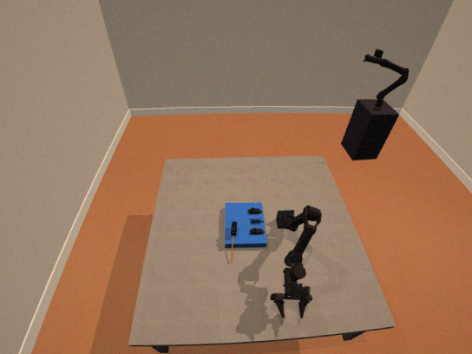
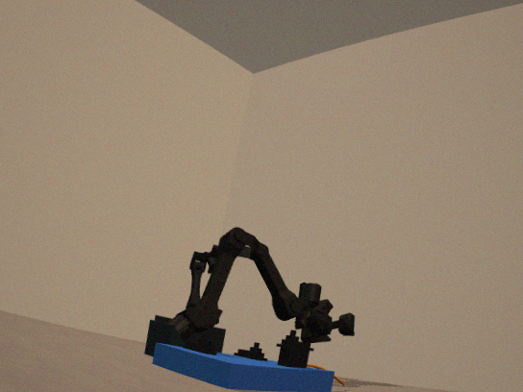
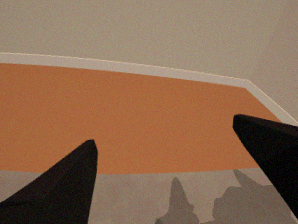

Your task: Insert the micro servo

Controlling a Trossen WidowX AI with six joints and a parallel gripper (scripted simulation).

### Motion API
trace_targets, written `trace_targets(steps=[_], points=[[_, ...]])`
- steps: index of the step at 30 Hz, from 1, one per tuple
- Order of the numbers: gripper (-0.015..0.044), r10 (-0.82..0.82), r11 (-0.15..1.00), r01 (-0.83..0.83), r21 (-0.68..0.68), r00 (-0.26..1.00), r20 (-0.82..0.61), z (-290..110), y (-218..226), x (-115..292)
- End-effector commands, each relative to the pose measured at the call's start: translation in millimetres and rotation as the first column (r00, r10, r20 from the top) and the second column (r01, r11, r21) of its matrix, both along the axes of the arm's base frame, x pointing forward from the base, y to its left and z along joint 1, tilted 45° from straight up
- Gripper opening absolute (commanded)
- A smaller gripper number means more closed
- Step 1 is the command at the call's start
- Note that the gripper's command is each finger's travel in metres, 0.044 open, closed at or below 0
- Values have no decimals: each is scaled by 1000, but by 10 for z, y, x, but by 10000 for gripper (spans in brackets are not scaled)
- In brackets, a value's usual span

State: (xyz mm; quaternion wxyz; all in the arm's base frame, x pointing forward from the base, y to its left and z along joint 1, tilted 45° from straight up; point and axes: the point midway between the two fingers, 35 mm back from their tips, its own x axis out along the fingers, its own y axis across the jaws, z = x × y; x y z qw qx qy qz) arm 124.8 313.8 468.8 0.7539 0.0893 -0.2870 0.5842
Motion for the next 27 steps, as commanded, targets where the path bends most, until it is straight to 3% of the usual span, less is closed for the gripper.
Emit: trace_targets(steps=[1, 14, 27], points=[[440, -72, 994, 73, -79, 997, 19, -115, 51, 239], [440, -221, 944, 224, -243, 974, 39, -432, 40, 824], [440, -391, 785, 391, -481, 914, 106, -956, -181, 1596]])
